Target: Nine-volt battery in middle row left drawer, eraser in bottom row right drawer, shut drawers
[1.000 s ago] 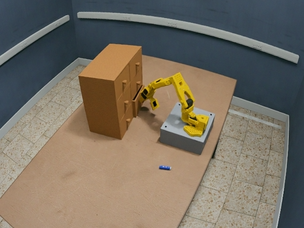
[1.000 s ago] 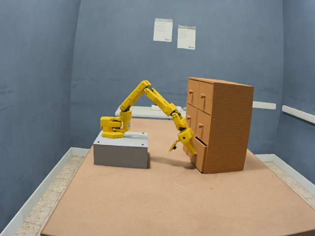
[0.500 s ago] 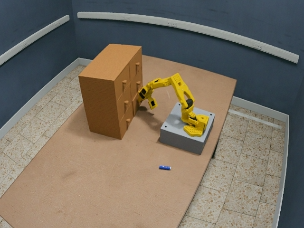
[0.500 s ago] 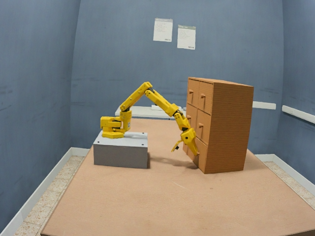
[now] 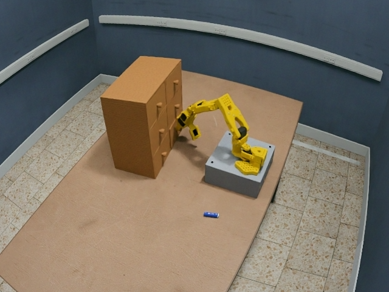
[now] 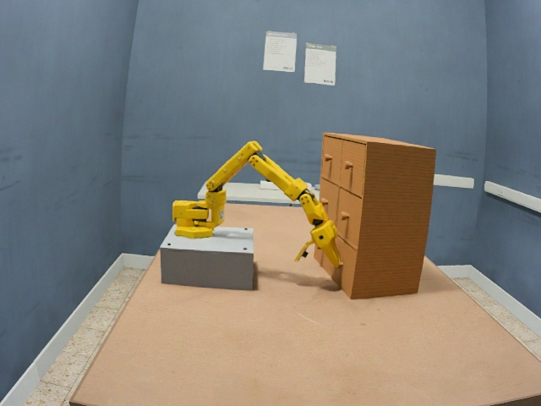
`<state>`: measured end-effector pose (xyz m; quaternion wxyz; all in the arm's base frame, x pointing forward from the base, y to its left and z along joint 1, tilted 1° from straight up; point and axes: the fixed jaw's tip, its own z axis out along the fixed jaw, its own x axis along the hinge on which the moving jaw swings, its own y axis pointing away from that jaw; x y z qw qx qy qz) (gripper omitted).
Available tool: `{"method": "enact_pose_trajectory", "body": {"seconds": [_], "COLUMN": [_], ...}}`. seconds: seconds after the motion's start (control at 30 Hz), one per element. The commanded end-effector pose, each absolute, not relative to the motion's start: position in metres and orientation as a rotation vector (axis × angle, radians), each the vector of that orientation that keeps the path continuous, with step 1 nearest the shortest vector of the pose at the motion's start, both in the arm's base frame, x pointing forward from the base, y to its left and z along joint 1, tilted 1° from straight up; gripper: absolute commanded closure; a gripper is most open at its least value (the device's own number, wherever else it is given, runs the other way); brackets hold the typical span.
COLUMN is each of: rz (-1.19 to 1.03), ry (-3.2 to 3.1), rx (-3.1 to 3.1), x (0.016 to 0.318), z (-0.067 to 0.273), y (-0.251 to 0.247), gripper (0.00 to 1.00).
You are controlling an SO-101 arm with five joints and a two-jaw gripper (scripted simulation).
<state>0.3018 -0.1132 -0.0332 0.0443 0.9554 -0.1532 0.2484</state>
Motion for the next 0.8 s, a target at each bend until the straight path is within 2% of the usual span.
{"method": "enact_pose_trajectory", "body": {"seconds": [0.0, 0.77], "rz": [0.766, 0.767], "ry": [-0.457, -0.463], "rx": [2.924, 2.921], "x": [0.3053, 0.3037], "z": [-0.0344, -0.0329], "y": [-0.1105, -0.1121], "gripper": [1.00, 1.00]}}
